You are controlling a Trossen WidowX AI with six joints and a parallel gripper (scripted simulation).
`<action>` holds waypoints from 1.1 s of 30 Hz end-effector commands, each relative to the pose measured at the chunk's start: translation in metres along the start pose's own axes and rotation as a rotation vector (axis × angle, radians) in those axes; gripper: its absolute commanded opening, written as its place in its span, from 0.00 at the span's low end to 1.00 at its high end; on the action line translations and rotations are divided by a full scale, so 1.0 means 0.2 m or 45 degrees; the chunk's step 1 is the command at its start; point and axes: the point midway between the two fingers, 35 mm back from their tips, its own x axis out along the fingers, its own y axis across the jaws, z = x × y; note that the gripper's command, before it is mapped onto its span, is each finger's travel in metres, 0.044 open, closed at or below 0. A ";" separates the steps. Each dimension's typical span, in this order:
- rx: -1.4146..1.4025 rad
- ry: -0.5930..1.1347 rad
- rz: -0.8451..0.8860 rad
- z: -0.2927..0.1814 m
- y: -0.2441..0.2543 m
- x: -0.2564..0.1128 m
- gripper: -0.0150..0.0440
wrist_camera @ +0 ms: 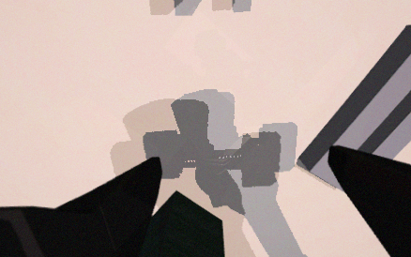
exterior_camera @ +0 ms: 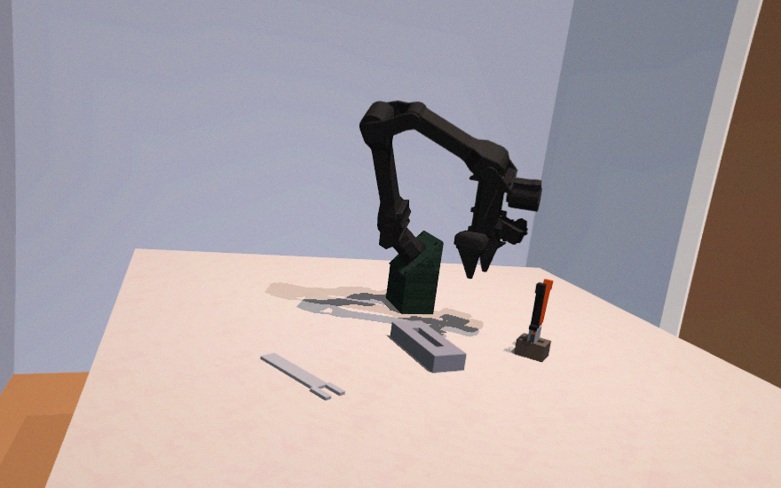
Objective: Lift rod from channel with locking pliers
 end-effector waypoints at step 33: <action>0.021 -0.008 0.007 0.62 0.00 0.04 1.00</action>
